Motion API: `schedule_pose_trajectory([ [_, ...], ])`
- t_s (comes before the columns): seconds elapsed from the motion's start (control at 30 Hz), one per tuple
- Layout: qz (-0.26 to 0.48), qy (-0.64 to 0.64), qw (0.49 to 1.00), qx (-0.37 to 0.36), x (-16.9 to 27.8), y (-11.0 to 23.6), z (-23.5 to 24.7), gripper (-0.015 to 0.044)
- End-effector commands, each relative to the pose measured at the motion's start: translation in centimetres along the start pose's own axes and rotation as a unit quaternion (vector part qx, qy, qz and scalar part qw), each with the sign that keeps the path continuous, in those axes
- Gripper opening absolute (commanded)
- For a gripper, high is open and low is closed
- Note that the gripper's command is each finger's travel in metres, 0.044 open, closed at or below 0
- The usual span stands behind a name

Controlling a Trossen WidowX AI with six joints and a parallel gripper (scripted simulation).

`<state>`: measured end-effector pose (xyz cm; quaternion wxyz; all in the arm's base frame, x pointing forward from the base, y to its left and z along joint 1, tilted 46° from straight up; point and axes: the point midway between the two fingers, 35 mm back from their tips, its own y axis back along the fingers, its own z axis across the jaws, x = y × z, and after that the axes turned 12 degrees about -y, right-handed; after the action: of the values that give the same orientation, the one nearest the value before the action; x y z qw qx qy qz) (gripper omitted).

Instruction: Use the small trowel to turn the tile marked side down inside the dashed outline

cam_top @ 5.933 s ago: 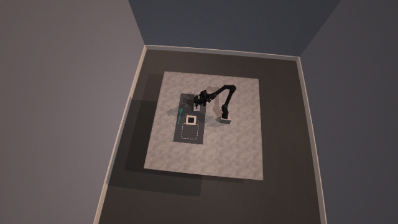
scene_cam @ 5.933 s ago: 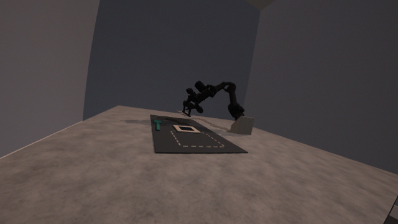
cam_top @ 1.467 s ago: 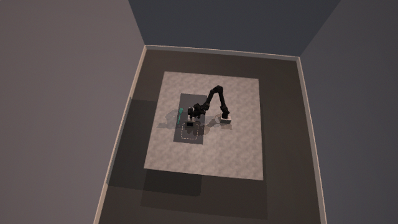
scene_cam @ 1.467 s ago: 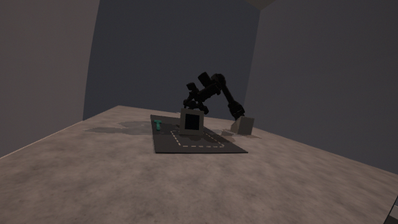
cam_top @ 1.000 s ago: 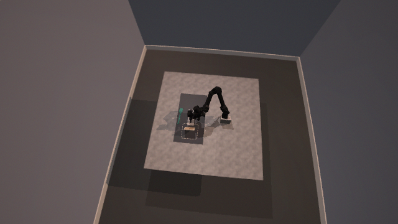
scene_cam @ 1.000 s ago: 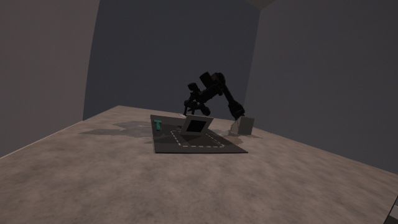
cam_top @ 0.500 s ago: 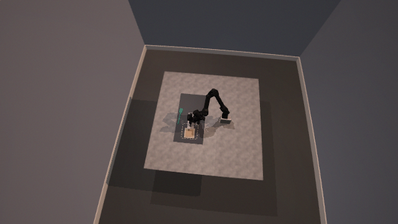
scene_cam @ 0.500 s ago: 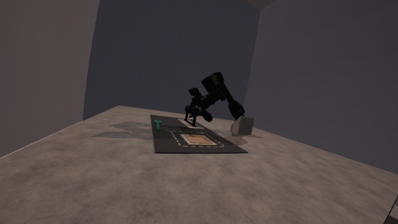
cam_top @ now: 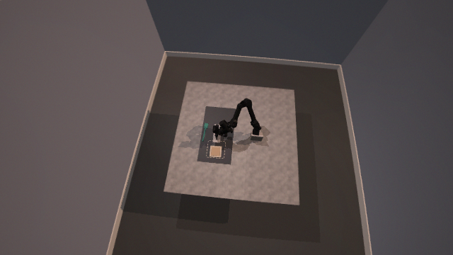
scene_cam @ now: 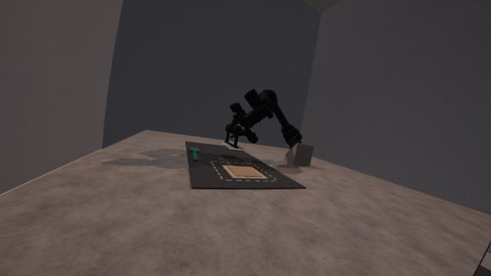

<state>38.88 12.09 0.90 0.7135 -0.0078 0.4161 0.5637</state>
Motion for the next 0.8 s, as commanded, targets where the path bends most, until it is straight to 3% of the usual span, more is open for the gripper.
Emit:
schedule_pose_trajectory([
  [0.0, 0.005, 0.0, 1.0, -0.008, -1.1, 0.8, 1.7, 0.0],
  [0.33, 0.004, -0.003, 1.0, -0.009, -4.9, 2.8, 3.9, 0.0],
  [0.77, 0.004, -0.003, 1.0, -0.009, -5.0, 2.8, 4.0, 0.0],
])
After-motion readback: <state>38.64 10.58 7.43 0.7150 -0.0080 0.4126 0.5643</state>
